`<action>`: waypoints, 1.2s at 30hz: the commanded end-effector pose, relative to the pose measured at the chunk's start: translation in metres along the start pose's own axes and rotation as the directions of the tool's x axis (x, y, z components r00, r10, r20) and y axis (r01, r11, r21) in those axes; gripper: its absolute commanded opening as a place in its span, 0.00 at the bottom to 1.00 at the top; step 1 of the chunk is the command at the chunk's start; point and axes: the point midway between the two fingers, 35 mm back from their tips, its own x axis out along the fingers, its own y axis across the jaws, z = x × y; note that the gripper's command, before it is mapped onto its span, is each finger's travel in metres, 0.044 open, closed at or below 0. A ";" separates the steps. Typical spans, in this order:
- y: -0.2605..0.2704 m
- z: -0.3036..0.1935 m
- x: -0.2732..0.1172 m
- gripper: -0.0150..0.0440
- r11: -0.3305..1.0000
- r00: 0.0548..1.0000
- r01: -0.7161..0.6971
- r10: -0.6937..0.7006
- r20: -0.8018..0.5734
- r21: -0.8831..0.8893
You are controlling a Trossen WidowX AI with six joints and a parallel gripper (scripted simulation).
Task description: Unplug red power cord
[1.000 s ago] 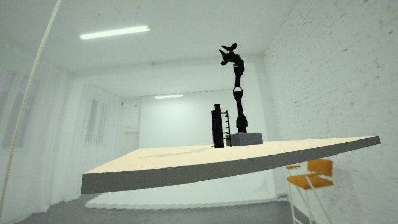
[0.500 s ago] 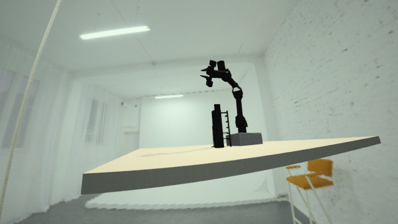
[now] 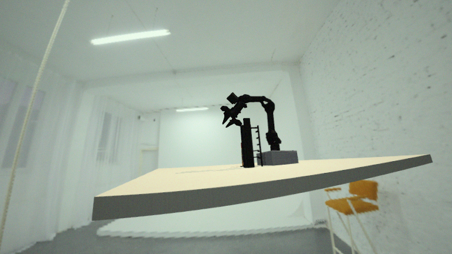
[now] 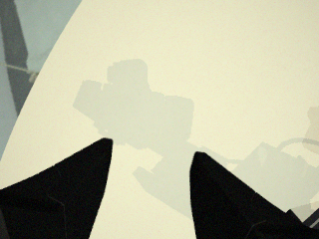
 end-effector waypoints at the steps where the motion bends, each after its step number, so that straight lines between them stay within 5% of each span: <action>1: -0.055 0.005 0.017 0.53 0.975 0.980 0.194 -0.187 -0.074 0.108; 10: -0.178 0.003 0.012 0.53 0.685 0.777 0.629 -0.533 -0.335 0.369; 36: -0.165 -0.021 0.011 0.53 0.676 0.772 0.635 -0.535 -0.344 0.373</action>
